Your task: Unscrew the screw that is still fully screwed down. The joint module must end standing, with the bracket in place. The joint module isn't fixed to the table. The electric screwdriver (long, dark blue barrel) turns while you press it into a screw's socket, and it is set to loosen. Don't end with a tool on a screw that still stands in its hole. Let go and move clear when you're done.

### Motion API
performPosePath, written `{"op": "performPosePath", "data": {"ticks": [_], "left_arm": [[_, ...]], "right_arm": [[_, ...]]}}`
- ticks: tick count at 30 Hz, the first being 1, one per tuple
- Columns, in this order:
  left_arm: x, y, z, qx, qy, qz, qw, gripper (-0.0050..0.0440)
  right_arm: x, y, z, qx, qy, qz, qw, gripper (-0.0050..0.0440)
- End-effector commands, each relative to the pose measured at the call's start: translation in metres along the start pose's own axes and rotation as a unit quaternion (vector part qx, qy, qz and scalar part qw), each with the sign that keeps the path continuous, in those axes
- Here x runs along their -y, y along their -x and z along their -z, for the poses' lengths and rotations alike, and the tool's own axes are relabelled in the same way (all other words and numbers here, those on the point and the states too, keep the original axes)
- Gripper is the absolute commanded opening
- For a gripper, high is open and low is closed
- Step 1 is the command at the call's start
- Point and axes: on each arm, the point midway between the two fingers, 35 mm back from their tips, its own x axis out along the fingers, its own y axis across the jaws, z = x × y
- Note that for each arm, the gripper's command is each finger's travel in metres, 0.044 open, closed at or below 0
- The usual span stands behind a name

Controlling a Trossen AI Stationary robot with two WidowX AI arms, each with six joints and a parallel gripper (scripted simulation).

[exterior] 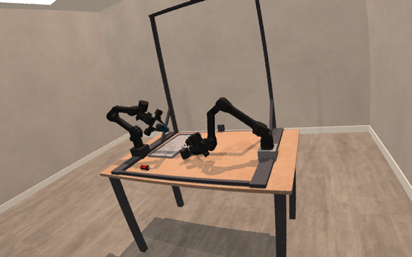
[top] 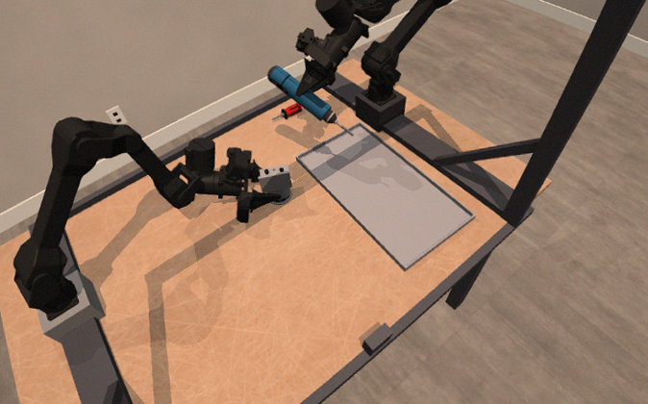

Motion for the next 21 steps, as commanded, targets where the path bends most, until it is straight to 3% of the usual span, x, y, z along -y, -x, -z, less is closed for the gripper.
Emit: {"op": "performPosePath", "data": {"ticks": [1, 5, 11, 19, 21], "left_arm": [[-0.002, 0.000, -0.011, 0.010, -0.008, -0.002, 1.000, 0.0244], [-0.002, 0.000, -0.011, 0.010, -0.008, -0.002, 1.000, 0.0244], [-0.002, 0.000, -0.011, 0.010, -0.008, -0.002, 1.000, 0.0244], [-0.002, 0.000, -0.011, 0.010, -0.008, -0.002, 1.000, 0.0244], [-0.002, 0.000, -0.011, 0.010, -0.008, -0.002, 1.000, 0.0244]], "right_arm": [[-0.015, 0.007, -0.003, 0.024, 0.095, -0.066, 0.993, 0.0162], [-0.018, 0.010, -0.002, 0.041, 0.147, -0.088, 0.984, 0.0162], [-0.029, 0.019, 0.000, 0.103, 0.293, -0.144, 0.939, 0.0162], [-0.038, 0.030, 0.003, 0.186, 0.436, -0.184, 0.861, 0.0162], [-0.038, 0.030, 0.003, 0.186, 0.436, -0.184, 0.861, 0.0162]]}}
